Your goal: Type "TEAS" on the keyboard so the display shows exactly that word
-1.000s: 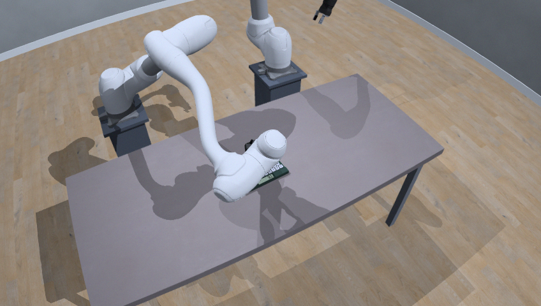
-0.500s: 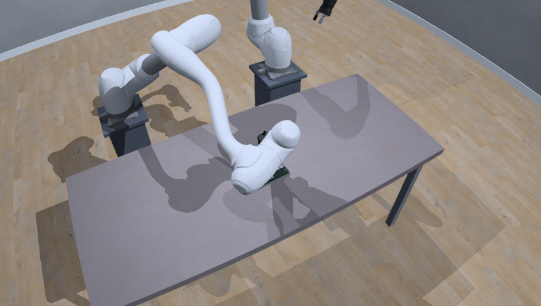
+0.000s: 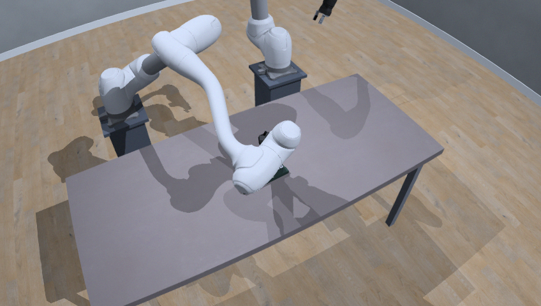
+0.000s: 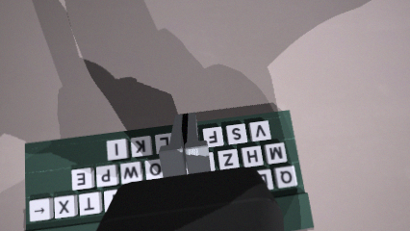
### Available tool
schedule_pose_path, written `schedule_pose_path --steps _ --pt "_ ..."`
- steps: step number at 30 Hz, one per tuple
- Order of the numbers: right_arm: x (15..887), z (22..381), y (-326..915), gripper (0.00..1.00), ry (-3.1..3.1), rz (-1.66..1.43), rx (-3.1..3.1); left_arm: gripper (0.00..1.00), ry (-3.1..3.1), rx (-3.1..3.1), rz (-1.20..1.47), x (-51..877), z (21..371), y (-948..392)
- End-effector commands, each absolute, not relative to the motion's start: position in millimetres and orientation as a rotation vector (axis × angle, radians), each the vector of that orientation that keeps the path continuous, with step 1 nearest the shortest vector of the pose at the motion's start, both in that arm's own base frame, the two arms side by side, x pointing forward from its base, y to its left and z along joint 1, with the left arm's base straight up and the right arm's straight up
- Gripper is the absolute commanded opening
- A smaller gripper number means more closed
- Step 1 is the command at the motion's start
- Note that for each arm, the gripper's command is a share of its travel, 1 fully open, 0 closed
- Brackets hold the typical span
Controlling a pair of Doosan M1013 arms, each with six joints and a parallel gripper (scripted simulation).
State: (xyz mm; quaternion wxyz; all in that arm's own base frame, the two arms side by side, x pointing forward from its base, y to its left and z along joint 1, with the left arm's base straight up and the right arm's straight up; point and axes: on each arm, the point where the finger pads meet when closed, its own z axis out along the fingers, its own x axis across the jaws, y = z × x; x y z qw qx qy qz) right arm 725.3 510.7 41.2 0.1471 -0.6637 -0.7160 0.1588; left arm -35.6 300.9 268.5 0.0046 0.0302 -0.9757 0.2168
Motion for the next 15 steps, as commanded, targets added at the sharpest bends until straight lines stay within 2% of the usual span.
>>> schedule_pose_path --steps 1,15 --pt "725.8 41.7 511.0 0.00 -2.062 0.454 -1.910 1.00 -3.056 0.094 0.678 -35.8 268.9 301.2" --pt "725.8 40.2 511.0 0.00 -2.062 0.454 -1.910 1.00 -3.056 0.094 0.678 -35.8 268.9 301.2"
